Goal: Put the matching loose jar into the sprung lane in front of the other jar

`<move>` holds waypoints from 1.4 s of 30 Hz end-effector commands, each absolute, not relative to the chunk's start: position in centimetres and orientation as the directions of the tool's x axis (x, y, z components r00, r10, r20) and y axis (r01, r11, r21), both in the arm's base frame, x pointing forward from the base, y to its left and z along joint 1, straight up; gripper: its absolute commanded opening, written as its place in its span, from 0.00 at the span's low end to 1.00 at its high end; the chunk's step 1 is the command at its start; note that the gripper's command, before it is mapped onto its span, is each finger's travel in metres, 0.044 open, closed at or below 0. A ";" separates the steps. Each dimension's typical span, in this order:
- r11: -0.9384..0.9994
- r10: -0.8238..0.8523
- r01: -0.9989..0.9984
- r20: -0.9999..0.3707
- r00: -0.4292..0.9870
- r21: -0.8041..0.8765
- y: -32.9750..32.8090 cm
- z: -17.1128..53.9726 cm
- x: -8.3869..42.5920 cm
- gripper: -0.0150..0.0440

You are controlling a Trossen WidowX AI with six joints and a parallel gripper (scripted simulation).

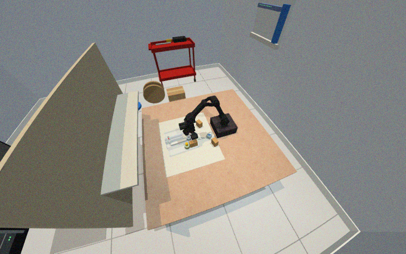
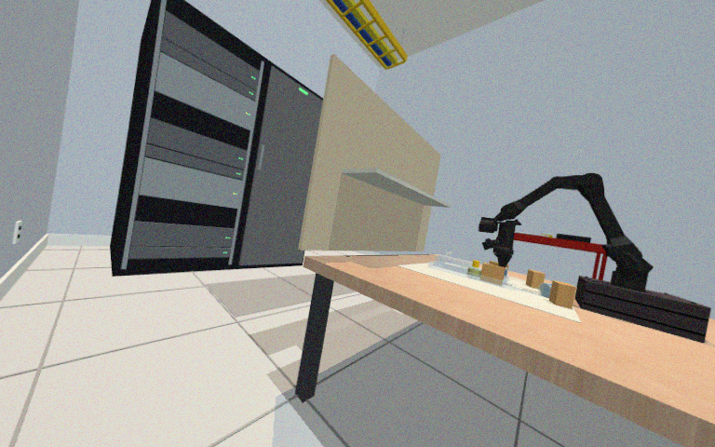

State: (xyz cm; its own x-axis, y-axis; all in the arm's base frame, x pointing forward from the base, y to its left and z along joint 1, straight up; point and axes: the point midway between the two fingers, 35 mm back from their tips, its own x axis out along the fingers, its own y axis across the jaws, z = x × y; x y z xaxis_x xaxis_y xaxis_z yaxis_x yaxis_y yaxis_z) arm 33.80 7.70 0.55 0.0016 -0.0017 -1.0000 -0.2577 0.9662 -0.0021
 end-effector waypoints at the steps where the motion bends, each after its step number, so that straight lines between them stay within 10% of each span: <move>1: 0.967 0.008 -0.253 -0.999 0.035 -0.001 8.0 1.0 34.7 0.25; 42: 0.967 0.008 -0.253 -0.999 0.035 -0.001 8.1 0.9 35.2 0.25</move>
